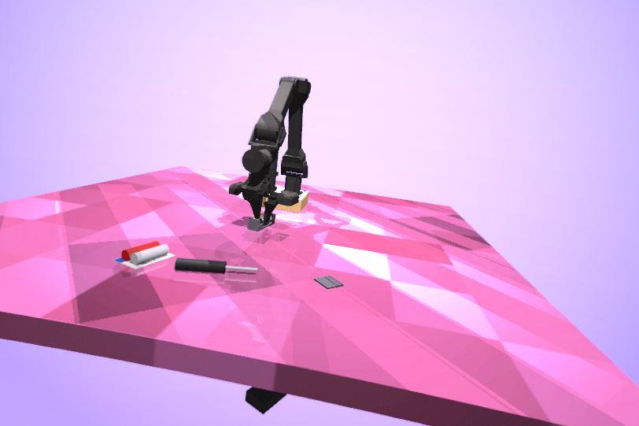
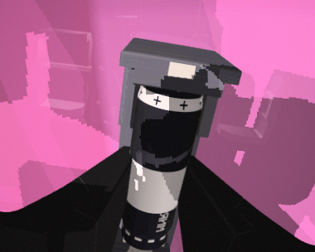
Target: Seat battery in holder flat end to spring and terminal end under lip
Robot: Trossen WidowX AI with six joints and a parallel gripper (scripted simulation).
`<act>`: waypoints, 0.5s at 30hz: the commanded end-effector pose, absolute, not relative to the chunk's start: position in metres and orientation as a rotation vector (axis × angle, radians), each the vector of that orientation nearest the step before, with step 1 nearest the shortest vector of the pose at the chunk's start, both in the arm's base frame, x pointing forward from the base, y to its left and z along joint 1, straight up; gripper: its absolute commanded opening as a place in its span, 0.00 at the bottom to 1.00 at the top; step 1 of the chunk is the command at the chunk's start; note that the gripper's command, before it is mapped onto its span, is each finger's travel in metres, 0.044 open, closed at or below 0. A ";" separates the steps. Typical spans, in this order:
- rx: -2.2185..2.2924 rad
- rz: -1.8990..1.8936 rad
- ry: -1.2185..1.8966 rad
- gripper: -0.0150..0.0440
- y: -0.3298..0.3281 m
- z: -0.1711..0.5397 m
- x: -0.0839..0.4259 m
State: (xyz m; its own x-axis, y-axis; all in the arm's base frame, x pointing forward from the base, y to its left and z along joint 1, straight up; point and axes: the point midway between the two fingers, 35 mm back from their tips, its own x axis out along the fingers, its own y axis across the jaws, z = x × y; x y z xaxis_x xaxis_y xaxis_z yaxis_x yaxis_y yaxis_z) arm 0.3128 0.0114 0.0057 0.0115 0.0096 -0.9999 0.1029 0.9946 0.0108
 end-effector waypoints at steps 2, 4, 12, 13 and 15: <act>0.088 -0.071 1.556 0.36 0.011 0.006 0.314; 0.088 -0.071 1.556 0.36 0.011 0.006 0.314; 0.087 -0.071 1.557 0.54 0.011 0.006 0.314; 0.087 -0.071 1.557 0.54 0.011 0.006 0.314; 0.087 -0.071 1.557 0.54 0.011 0.009 0.314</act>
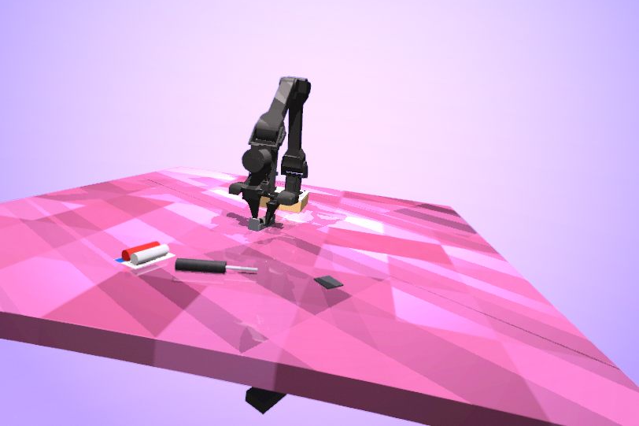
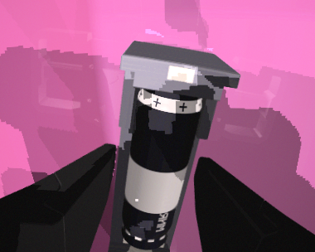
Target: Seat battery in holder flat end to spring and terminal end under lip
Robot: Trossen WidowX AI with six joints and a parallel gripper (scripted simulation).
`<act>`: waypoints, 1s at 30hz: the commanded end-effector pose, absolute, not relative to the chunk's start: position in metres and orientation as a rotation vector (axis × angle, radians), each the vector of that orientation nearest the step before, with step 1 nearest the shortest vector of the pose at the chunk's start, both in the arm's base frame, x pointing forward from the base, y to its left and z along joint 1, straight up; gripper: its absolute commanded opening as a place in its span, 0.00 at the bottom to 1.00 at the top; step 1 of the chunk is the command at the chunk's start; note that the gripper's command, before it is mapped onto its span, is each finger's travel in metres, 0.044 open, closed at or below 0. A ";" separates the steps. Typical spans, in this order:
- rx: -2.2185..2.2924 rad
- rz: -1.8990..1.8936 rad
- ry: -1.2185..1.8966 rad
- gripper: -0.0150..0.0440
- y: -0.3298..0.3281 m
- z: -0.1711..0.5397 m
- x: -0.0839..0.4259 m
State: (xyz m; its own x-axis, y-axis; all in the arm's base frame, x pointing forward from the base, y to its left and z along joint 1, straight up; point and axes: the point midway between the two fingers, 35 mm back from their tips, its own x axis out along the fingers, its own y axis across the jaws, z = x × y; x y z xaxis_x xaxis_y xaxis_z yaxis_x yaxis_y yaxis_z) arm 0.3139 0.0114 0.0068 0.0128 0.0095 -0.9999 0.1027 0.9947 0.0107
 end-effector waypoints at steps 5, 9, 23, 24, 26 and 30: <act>0.089 -0.072 1.557 0.54 0.011 0.019 0.313; 0.088 -0.073 1.557 0.58 0.011 0.021 0.313; 0.089 -0.072 1.557 1.00 0.011 0.093 0.313; 0.089 -0.072 1.557 1.00 0.011 0.093 0.313; 0.089 -0.072 1.557 1.00 0.011 0.093 0.313; 0.089 -0.072 1.557 1.00 0.011 0.093 0.313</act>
